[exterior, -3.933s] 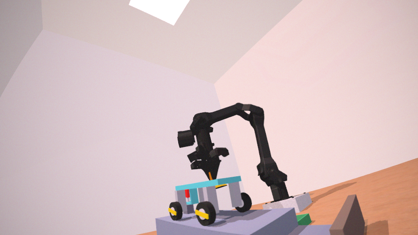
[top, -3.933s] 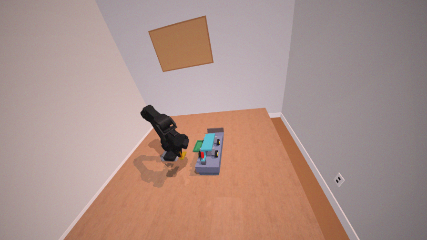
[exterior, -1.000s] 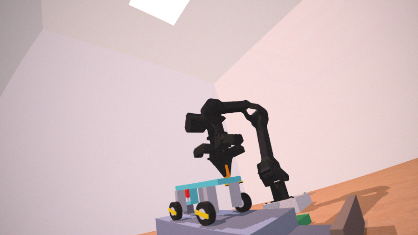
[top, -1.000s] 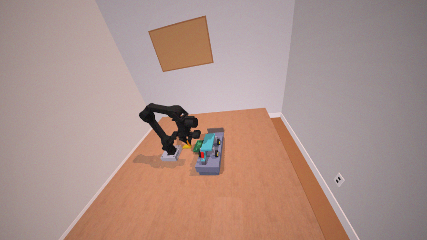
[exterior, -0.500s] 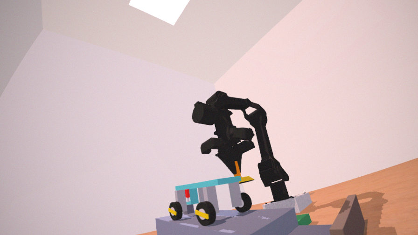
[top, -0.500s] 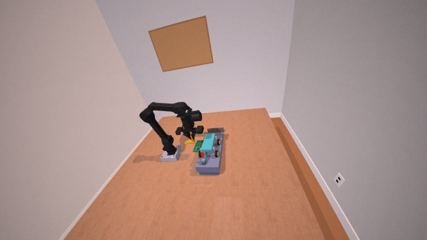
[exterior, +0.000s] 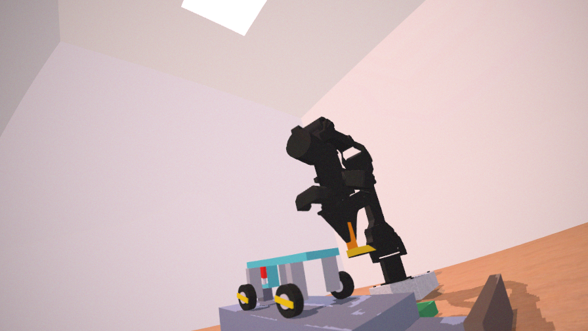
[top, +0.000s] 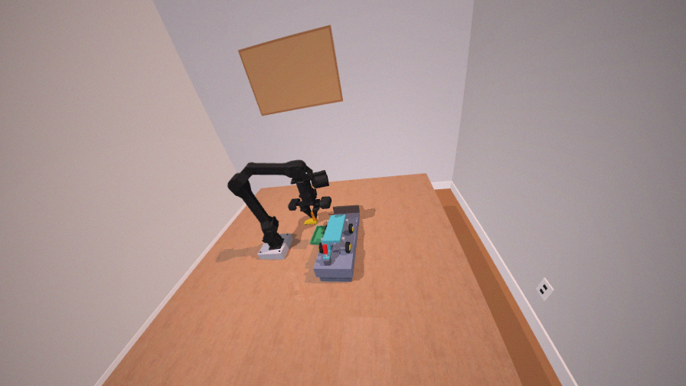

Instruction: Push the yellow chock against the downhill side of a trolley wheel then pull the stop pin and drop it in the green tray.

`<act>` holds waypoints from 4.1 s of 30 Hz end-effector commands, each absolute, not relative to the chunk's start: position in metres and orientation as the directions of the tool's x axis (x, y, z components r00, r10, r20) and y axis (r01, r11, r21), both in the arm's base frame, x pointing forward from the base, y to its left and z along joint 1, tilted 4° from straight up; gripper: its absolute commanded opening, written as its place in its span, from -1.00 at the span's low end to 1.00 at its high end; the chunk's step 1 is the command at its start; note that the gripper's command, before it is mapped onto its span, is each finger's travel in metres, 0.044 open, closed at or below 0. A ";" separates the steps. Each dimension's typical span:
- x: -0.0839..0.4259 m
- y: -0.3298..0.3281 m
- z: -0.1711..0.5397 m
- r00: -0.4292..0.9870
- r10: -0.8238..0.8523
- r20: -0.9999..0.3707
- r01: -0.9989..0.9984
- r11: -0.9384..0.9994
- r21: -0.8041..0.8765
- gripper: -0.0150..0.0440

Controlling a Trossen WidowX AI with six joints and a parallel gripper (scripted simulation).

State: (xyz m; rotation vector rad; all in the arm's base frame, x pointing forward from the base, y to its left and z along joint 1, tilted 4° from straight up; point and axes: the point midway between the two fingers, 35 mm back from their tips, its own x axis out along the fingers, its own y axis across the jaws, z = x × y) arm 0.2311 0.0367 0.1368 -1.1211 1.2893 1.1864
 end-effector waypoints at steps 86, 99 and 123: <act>0.278 0.135 0.129 -0.050 -0.091 -0.995 -0.082 -0.992 0.094 -0.49; 0.287 0.134 0.117 -0.049 -0.091 -0.995 -0.082 -0.992 0.094 -0.49; 0.286 0.129 0.063 -0.049 -0.091 -0.995 -0.082 -0.992 0.095 -0.49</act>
